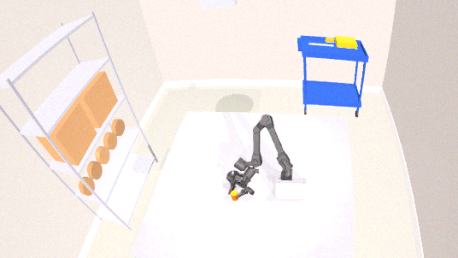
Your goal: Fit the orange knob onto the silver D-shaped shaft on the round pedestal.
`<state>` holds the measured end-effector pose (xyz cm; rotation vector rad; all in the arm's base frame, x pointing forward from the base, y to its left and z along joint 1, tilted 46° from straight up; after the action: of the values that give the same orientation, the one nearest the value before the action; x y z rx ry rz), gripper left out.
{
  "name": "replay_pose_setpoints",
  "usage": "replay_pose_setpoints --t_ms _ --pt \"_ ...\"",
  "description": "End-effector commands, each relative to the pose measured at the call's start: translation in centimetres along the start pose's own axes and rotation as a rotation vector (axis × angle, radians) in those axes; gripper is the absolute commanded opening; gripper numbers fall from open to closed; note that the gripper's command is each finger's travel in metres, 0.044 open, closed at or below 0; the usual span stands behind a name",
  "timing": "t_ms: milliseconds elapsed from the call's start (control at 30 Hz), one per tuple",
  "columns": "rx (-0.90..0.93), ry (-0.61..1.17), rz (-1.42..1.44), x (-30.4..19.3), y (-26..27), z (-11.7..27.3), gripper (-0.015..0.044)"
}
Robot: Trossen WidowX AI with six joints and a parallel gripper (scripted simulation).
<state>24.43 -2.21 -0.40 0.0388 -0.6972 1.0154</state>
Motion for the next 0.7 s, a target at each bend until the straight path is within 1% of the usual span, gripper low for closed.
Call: replay_pose_setpoints --t_ms 0,600,667 --pt "0.000 0.000 0.000 0.01 -0.01 -0.01 0.0260" --pt "0.000 0.000 0.000 0.01 -0.01 -0.01 0.0260" --pt "0.000 0.000 0.000 0.01 -0.01 -0.01 0.0312"
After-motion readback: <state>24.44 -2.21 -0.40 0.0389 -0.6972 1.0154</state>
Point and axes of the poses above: the point midway between the two fingers, 35 mm back from their tips, its own z axis back along the fingers, its own y axis across the jaws, x = y × z, the point moved 10 cm from there along z, back along the fingers, and after that the axes turned 9 degrees about -z, right-handed, at the moved point
